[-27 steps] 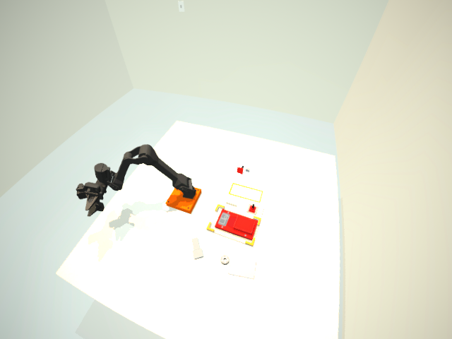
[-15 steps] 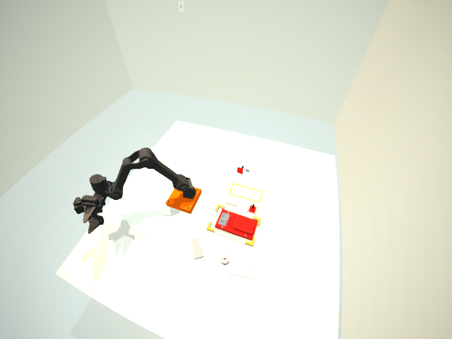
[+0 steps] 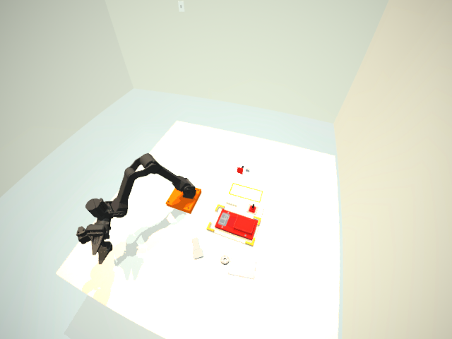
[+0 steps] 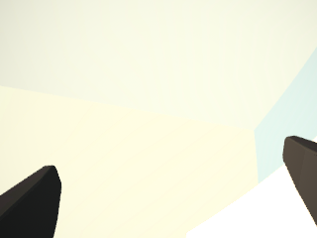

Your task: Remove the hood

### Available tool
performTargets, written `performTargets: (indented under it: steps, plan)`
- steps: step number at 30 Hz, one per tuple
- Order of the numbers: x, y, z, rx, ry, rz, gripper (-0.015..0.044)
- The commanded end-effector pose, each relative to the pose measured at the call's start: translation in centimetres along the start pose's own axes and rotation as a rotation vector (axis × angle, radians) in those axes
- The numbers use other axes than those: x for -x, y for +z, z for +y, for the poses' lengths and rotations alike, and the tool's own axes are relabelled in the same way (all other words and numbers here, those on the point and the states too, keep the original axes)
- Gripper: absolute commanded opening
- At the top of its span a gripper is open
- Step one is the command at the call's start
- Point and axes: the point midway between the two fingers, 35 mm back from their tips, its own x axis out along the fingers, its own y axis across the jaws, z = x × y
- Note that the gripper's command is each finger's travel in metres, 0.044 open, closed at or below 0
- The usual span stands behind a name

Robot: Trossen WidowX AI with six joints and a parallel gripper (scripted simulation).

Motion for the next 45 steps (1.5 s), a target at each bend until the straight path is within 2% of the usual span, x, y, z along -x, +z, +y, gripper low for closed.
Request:
performTargets:
  steps: [1, 6, 14, 23, 34, 45]
  plan:
    - [-3.2, -1.9, 0.9, 0.024, -0.008, 0.039, 0.044]
    - [-7.2, -5.3, 1.0, 0.035, -0.045, 0.103, 0.044]
    - [-13.4, -13.7, 1.5, 0.092, -0.138, 0.256, 0.044]
    - [-17.2, -24.8, 2.2, 0.213, -0.252, 0.48, 0.044]
    - [-16.5, -37.4, 4.3, 0.393, -0.347, 0.752, 0.044]
    - [-12.1, -48.5, 5.9, 0.72, -0.372, 1.108, 0.044]
